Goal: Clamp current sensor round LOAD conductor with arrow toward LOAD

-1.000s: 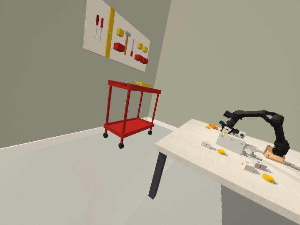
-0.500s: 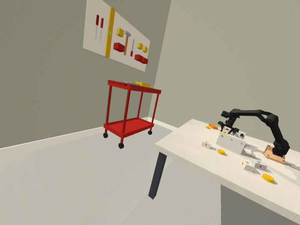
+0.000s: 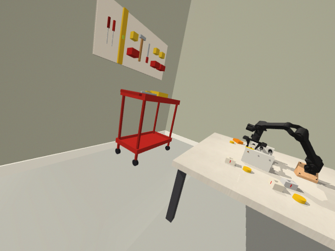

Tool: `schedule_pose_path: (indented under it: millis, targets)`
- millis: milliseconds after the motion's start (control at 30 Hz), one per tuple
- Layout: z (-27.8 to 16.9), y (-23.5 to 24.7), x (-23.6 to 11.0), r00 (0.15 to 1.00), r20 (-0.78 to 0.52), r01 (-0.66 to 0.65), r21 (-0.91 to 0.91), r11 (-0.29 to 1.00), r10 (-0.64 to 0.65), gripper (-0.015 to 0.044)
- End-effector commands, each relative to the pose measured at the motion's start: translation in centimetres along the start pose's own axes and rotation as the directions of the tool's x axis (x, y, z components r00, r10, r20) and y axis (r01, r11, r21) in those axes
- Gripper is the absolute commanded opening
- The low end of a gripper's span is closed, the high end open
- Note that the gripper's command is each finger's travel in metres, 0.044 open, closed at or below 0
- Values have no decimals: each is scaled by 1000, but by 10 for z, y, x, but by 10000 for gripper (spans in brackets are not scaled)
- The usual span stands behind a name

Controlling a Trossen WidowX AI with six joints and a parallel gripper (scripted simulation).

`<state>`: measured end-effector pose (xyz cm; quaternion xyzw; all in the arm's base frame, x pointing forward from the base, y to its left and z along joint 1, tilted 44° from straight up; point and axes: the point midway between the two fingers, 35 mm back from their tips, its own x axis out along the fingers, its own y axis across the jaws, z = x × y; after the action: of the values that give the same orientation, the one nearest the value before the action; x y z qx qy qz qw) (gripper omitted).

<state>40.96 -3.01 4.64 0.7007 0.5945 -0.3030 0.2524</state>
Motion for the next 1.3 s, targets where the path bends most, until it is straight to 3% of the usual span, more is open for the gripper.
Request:
schedule_pose_path:
  millis: [0, 233, 1267]
  targets:
    - [0, 0, 0, 1000, 0, 0, 0, 1000, 0, 79]
    - [0, 0, 0, 1000, 0, 0, 0, 1000, 0, 263]
    - [0, 0, 0, 1000, 0, 0, 0, 1000, 0, 267]
